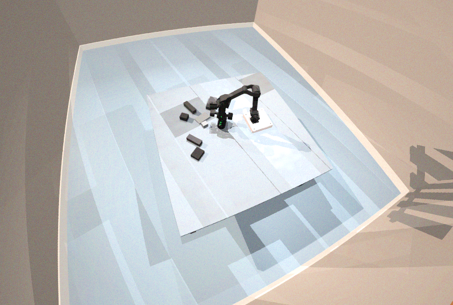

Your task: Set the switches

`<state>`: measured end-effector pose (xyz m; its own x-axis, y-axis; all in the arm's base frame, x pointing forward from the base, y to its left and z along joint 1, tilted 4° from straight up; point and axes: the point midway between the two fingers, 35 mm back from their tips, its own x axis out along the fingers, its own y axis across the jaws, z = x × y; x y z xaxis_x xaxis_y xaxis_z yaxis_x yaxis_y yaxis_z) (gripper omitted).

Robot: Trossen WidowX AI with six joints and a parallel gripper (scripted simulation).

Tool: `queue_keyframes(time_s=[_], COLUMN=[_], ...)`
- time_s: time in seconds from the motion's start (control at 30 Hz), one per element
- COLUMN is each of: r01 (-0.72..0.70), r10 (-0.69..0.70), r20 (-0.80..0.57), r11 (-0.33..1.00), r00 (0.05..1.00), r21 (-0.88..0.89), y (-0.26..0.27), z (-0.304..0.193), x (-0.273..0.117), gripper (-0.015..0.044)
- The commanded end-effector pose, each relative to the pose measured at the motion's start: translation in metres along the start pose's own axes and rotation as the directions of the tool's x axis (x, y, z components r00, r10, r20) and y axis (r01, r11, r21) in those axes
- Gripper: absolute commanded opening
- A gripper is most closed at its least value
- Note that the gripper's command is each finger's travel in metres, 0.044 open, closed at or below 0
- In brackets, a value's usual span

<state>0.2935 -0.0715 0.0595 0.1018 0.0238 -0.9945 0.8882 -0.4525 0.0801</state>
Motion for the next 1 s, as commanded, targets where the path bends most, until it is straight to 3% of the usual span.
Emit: queue_keyframes(time_s=[0.0,0.43,0.6,0.97], r01=[0.005,0.005,0.004,0.005], r10=[-0.005,-0.005,-0.004,-0.005], r20=[0.002,0.002,0.002,0.000], r11=[1.000,1.000,1.000,1.000], r00=[1.000,1.000,1.000,1.000], r21=[0.004,0.004,0.004,0.004], y=[-0.001,-0.001,-0.001,-0.002], z=[0.000,0.000,0.000,-0.020], x=[0.001,0.003,-0.041,-0.044], gripper=[0.0000,0.0000,0.0000,0.0000])
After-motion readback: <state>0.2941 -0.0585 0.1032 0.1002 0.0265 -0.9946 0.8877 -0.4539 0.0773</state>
